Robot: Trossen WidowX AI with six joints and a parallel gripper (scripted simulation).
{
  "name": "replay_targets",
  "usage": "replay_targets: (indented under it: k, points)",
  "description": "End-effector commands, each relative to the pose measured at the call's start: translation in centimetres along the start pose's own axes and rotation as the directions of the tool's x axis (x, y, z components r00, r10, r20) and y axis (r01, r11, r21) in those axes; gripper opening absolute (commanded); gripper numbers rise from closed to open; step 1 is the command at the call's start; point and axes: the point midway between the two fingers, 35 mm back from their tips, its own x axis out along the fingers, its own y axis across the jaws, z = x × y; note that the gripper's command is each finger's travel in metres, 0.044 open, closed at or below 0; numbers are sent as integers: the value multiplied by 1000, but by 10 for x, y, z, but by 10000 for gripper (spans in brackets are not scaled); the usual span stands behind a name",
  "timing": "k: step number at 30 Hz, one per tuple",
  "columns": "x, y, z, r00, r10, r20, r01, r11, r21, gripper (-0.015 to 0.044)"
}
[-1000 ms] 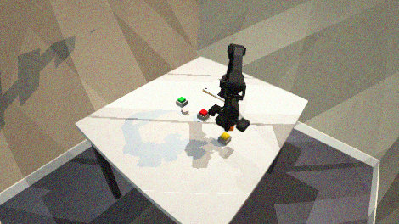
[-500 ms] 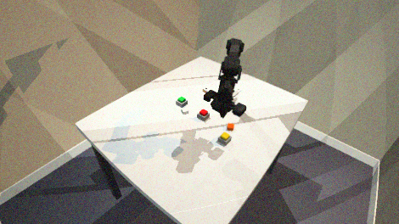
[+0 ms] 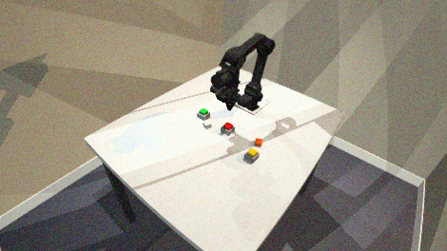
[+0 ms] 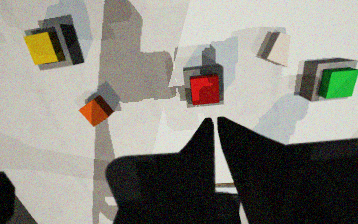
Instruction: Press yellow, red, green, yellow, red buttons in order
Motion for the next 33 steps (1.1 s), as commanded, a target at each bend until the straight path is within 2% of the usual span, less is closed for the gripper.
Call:
replay_targets:
  k: [1,5,33]
  points:
    - [18,-3,-2,1000,0,-1,0,1000,-7,20]
    - [59,-3,-4,1000,0,-2,0,1000,-7,20]
    - [94,-3,-4,1000,0,-2,0,1000,-7,20]
